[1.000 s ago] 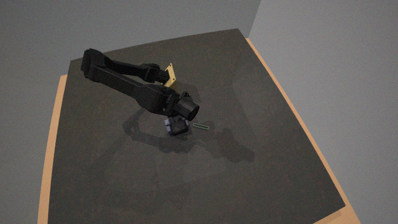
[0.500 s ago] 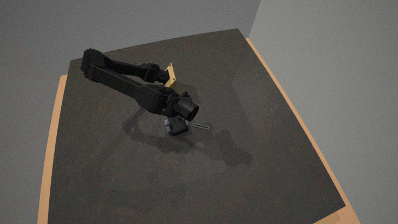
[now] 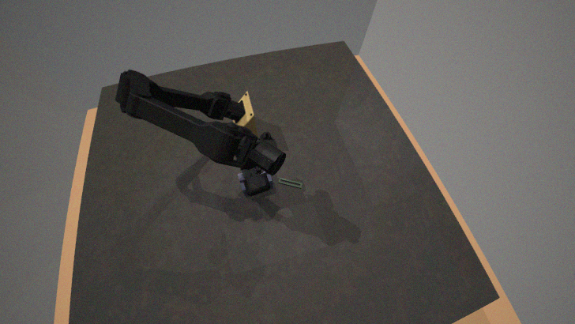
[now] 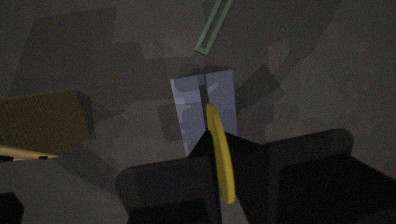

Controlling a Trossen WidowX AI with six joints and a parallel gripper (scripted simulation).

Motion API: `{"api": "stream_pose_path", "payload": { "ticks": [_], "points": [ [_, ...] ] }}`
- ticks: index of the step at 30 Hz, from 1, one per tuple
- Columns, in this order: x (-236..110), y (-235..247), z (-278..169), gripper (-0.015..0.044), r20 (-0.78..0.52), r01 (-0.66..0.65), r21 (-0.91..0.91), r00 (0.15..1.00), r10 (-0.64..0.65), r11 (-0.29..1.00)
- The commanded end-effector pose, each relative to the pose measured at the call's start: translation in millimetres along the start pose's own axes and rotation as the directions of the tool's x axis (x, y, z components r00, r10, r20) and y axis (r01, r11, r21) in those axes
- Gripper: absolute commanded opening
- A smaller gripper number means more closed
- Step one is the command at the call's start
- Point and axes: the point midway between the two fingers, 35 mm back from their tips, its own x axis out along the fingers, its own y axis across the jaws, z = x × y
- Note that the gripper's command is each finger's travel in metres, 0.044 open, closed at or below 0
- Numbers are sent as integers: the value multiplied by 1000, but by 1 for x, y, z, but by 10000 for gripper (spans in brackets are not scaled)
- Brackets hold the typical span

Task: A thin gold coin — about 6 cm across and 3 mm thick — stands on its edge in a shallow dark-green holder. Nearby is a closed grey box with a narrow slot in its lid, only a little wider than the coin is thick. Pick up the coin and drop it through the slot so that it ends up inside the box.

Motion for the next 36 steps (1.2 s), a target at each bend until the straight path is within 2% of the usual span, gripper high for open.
{"api": "stream_pose_path", "payload": {
  "ticks": [1,36],
  "points": [
    [0,-1,0,0,0,1,3,1000,-1,1000],
    [16,0,-1,0,0,1,-4,1000,-1,1000]
  ]
}}
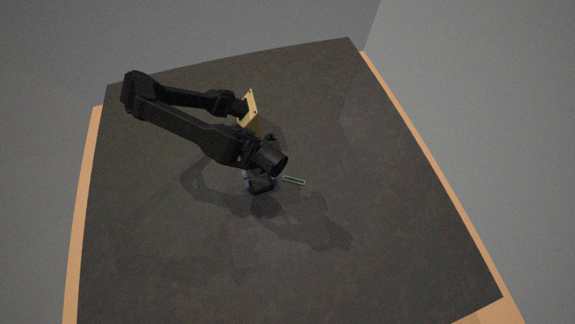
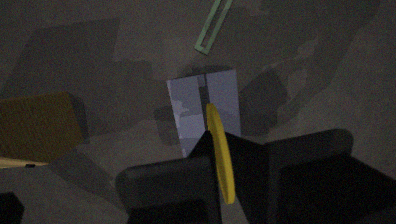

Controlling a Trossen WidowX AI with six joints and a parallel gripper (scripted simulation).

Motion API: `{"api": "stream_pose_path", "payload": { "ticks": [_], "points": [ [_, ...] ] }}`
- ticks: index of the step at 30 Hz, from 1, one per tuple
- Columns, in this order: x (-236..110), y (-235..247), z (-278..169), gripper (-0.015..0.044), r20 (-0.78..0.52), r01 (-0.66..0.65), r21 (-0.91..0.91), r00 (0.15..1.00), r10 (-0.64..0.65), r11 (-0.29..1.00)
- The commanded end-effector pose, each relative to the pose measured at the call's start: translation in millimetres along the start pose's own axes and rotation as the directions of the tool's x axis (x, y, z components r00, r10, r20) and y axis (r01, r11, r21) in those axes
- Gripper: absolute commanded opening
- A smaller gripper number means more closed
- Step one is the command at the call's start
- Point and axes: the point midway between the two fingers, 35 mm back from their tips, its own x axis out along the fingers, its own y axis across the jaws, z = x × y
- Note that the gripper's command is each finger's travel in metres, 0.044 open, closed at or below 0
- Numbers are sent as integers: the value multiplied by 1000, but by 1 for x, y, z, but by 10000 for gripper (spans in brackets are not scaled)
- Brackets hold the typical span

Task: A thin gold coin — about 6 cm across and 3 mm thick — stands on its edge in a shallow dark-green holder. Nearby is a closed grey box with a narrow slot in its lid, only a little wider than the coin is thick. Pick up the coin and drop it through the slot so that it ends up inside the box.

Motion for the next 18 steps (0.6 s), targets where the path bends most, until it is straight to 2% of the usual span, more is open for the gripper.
{"api": "stream_pose_path", "payload": {
  "ticks": [1,7,13,18],
  "points": [
    [3,1,-1,0,-7,1,-7,1000,-1,1000],
    [5,1,-1,0,-7,1,-8,1000,-1,1000],
    [3,0,0,157,0,0,0,1000,0,1000],
    [3,0,0,161,0,0,0,1000,0,1000]
  ]
}}
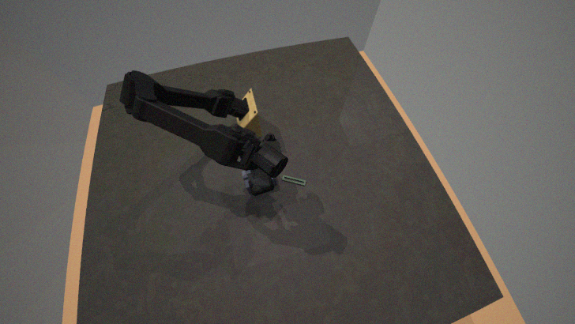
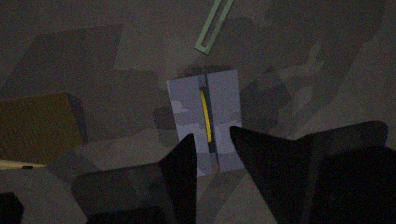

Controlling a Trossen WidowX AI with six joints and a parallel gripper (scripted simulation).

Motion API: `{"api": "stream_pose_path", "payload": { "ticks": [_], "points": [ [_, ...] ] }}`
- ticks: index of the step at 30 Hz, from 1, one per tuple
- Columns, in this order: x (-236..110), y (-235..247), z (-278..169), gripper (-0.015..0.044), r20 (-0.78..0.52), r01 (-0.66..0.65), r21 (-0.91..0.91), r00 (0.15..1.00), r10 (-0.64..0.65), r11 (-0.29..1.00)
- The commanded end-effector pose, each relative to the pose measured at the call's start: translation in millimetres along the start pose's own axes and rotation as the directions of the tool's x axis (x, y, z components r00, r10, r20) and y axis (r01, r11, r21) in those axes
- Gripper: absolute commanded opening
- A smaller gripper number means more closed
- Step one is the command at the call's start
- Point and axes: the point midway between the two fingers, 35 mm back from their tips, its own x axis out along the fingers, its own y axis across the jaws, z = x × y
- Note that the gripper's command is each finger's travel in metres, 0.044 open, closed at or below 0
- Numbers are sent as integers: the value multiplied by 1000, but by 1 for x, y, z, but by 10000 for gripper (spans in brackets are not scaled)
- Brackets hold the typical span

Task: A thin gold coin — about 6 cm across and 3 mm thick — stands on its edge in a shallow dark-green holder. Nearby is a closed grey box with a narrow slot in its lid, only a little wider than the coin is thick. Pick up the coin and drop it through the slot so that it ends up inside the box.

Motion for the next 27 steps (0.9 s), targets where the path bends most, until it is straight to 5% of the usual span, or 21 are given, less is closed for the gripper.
{"api": "stream_pose_path", "payload": {
  "ticks": [1,4,15,27],
  "points": [
    [0,0,0,161,0,0,1,1000,0,1000],
    [0,0,0,161,0,0,1,1000,0,1000],
    [-39,1,0,440,-3,-1,-4,1000,1,1000],
    [-60,4,-1,440,-9,-1,-8,1000,1,1000]
  ]
}}
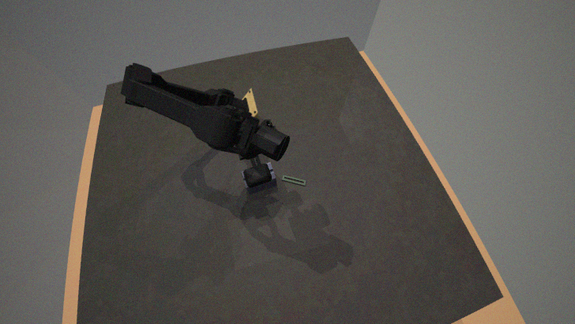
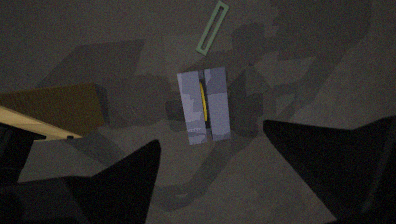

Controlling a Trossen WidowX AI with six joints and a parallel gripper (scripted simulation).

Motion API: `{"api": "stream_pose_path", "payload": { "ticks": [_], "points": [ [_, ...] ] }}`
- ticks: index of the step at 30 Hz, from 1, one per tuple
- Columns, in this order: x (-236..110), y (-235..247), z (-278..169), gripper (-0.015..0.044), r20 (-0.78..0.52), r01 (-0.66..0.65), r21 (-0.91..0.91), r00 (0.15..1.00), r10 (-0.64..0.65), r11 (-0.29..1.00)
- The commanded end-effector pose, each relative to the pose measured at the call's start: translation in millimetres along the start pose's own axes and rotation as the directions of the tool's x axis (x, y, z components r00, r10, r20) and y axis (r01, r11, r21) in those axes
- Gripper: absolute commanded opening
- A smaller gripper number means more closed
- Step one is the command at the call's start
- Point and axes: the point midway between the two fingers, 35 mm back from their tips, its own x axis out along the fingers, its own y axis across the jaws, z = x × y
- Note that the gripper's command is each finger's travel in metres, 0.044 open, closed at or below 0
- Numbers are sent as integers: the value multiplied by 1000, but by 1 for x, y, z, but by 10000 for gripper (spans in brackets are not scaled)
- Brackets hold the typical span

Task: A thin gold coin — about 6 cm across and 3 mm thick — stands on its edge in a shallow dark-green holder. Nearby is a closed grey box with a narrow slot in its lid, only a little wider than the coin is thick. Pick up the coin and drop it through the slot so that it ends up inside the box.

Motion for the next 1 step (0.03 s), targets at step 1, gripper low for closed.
{"api": "stream_pose_path", "payload": {
  "ticks": [1],
  "points": [
    [-2,0,1,440,6,-2,6,1000,2,1000]
  ]
}}
